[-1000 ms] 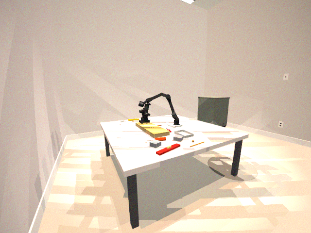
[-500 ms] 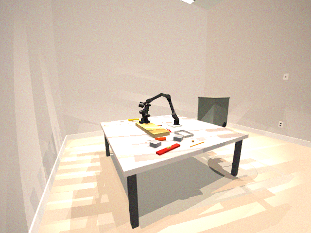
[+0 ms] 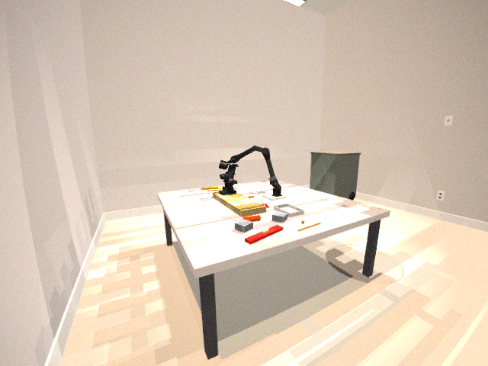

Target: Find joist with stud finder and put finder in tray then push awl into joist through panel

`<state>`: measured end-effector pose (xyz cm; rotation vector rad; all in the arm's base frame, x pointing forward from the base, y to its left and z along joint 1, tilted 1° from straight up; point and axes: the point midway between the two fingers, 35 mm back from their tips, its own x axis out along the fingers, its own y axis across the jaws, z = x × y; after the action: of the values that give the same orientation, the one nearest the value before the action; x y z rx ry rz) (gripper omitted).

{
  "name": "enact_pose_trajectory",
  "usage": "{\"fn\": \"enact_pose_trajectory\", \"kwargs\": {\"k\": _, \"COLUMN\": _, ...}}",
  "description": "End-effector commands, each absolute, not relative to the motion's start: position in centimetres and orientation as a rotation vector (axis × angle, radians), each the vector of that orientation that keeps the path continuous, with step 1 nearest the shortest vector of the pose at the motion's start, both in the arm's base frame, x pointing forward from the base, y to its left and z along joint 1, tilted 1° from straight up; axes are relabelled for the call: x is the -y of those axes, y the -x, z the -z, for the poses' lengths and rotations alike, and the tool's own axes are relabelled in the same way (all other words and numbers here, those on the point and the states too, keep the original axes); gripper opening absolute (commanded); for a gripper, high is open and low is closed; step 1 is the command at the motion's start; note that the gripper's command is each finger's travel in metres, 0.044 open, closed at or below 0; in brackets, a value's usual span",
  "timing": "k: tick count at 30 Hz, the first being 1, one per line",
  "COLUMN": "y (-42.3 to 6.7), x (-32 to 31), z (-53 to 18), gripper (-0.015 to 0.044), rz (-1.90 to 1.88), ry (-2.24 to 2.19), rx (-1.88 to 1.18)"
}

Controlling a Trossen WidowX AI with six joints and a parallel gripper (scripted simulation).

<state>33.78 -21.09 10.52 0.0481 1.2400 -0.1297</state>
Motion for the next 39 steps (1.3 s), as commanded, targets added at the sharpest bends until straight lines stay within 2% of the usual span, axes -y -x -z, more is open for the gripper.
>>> {"fn": "enact_pose_trajectory", "kwargs": {"k": 1, "y": -33.9, "x": 20.0, "z": -10.5, "gripper": 0.0000, "rz": 0.124, "ry": -0.052, "rx": -1.241}}
{"fn": "enact_pose_trajectory", "kwargs": {"k": 39, "y": -34.8, "x": 13.0, "z": -10.2, "gripper": 0.0000, "rz": 0.120, "ry": -0.057, "rx": -1.240}}
